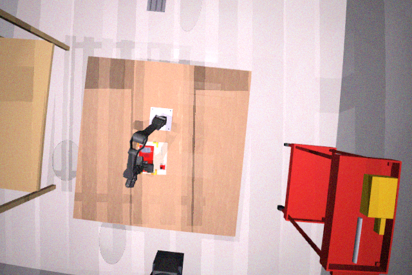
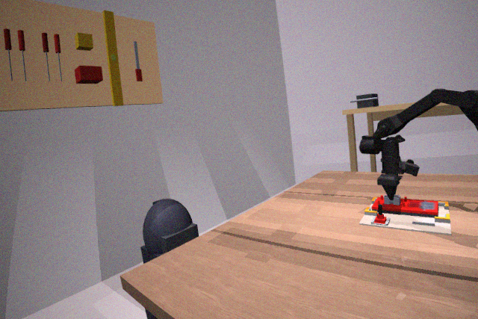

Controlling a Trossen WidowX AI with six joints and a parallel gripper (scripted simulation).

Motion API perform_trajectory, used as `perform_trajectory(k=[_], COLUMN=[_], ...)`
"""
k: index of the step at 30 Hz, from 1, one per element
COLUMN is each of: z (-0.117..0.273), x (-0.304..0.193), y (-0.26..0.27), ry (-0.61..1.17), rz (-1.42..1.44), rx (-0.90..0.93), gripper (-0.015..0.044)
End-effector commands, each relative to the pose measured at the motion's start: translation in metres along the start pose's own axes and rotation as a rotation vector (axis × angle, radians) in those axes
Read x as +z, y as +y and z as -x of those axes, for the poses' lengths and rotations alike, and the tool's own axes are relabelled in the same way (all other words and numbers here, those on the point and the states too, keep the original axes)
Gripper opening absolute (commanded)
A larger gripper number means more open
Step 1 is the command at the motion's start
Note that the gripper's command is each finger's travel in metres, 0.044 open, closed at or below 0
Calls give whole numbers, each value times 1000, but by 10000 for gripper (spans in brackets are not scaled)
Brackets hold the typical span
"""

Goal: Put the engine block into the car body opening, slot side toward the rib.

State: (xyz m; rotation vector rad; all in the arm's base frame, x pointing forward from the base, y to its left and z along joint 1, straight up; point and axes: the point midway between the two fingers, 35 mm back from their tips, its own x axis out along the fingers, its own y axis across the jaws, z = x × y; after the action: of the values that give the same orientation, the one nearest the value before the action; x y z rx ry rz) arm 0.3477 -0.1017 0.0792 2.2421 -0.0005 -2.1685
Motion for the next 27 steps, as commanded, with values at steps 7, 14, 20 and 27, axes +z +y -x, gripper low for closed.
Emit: perform_trajectory(k=[7,14,20,27], z=[0,0,6,13], x=[0,0,0,0], y=[0,0,0,0], ry=[0,0,-1,-3], rz=[0,0,0,-1], rx=[0,0,-1,-1], gripper=[343,440,440,387])
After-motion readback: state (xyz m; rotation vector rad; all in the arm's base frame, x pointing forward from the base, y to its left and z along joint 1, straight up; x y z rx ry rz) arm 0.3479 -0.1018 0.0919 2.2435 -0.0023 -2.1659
